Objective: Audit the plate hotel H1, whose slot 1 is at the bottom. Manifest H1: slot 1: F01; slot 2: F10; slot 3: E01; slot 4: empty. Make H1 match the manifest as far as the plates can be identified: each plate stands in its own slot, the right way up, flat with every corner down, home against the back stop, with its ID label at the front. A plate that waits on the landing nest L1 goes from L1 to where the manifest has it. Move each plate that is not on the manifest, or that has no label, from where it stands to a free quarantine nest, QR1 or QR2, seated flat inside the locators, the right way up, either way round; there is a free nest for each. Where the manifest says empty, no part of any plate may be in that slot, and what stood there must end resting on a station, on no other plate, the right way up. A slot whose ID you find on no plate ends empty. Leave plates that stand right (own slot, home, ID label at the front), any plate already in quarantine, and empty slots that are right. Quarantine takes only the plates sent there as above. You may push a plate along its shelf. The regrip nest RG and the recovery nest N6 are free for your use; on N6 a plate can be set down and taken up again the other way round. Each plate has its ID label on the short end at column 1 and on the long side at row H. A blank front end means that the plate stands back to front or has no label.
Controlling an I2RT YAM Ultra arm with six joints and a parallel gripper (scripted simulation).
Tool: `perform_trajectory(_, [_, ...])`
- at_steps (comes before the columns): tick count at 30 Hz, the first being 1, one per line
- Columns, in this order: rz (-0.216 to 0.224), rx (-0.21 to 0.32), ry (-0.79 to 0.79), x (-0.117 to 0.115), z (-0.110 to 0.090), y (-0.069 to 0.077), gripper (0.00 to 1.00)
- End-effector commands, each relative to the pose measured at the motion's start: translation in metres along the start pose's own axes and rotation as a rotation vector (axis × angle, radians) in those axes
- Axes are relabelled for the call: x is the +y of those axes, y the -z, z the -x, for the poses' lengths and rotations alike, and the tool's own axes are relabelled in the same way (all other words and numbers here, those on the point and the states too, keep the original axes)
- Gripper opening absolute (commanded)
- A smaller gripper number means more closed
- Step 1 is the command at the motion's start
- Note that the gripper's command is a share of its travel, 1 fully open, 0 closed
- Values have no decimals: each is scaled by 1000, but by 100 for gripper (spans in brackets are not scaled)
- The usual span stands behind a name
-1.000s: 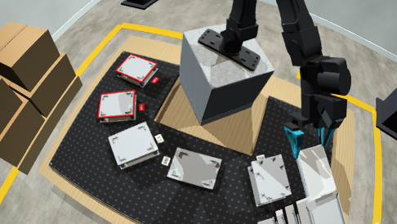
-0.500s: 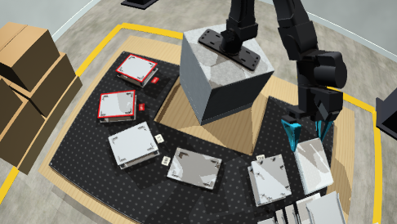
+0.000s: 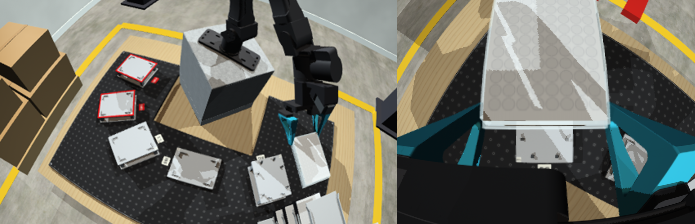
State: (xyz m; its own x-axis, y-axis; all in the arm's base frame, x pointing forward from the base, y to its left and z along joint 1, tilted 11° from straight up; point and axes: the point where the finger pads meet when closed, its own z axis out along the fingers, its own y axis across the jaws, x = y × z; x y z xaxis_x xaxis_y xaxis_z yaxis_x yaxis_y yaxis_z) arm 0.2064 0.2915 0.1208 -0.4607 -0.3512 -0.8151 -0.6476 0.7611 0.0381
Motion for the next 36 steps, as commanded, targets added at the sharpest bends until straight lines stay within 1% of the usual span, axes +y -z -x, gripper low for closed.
perform_trajectory(1, [1, -29, -11, 1, 8, 4, 86])
perform_trajectory(29, [1, -28, -12, 1, -21, 21, 86])
perform_trajectory(36, [1, -28, -12, 1, -23, 19, 86])
